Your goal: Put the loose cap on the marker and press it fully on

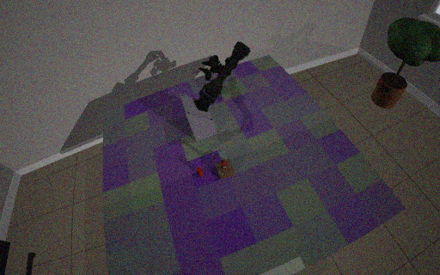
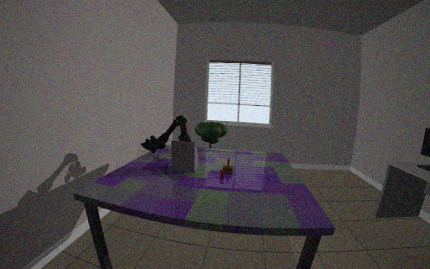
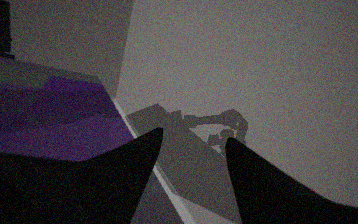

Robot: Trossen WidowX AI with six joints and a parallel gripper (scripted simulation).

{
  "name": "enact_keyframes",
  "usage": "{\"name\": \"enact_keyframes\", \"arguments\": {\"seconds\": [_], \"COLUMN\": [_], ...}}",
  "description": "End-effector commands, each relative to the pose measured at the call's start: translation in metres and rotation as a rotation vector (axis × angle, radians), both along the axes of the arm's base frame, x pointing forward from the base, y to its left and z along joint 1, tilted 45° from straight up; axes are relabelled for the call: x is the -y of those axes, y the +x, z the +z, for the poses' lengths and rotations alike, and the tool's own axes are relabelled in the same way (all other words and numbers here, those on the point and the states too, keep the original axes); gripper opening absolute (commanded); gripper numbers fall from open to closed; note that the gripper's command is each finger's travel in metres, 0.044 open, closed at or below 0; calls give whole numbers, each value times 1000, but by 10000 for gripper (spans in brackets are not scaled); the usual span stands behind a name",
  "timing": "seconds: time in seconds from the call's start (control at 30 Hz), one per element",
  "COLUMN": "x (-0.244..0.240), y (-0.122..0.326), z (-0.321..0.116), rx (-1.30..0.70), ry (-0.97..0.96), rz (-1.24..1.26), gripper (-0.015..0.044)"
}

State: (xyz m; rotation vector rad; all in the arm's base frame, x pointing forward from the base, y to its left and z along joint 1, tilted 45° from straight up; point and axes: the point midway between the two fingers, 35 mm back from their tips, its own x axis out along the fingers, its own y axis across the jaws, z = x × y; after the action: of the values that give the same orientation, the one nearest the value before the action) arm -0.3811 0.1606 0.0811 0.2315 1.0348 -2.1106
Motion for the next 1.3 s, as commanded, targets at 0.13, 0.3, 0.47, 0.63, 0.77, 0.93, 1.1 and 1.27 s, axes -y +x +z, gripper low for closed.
{"name": "enact_keyframes", "arguments": {"seconds": [0.13,0.3,0.47,0.63,0.77,0.93,1.1,1.27], "x": [-73,-115,-154,-190,-205,-220,-248,-263], "y": [23,46,76,97,103,118,180,240], "z": [36,58,82,101,121,147,171,189], "rx": [16,23,19,-6,-18,-39,-74,-103], "ry": [25,25,18,38,57,86,107,107], "rz": [-274,-454,-639,-783,-855,-943,-1128,-1302], "gripper": [235,235,235,235,235,235,235,235]}}
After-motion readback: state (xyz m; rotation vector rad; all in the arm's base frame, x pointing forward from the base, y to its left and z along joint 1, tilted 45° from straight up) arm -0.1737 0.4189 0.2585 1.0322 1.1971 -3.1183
